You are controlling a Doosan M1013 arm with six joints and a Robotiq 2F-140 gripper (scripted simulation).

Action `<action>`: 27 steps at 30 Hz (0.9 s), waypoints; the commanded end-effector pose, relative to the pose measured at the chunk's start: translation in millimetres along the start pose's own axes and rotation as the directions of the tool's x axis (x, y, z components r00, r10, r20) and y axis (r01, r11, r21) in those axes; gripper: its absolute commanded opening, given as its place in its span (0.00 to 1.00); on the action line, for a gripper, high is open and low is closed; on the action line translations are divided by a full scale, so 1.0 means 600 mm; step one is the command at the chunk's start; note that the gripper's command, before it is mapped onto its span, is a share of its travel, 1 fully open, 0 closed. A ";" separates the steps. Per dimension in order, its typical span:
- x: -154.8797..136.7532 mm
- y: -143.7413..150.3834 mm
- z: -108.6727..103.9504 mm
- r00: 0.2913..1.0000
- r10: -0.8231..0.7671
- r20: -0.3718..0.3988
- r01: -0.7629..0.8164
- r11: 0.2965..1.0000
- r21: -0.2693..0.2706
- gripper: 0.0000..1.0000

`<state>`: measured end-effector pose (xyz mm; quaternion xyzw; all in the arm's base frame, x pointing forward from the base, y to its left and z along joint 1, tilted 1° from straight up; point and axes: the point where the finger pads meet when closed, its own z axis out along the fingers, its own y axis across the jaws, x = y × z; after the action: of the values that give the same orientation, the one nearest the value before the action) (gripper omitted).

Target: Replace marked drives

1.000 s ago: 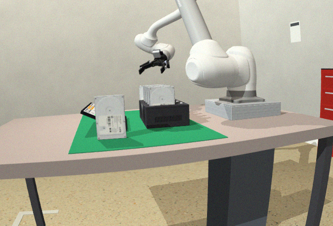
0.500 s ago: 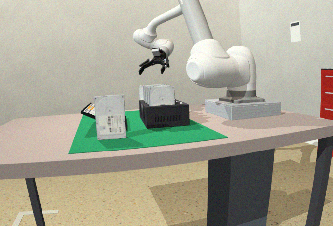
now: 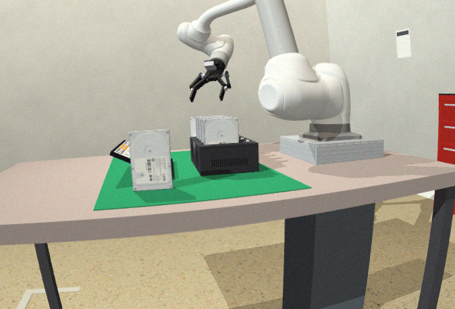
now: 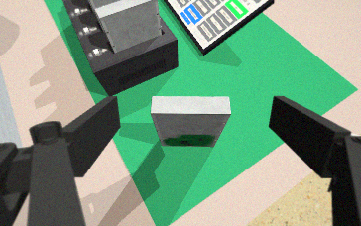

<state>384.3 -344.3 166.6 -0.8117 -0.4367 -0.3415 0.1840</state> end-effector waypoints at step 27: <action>0.000 -0.001 0.001 0.927 0.001 0.376 -0.002 1.000 0.002 0.89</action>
<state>383.8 -343.9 165.8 -0.8576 -0.4616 -0.1988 0.1089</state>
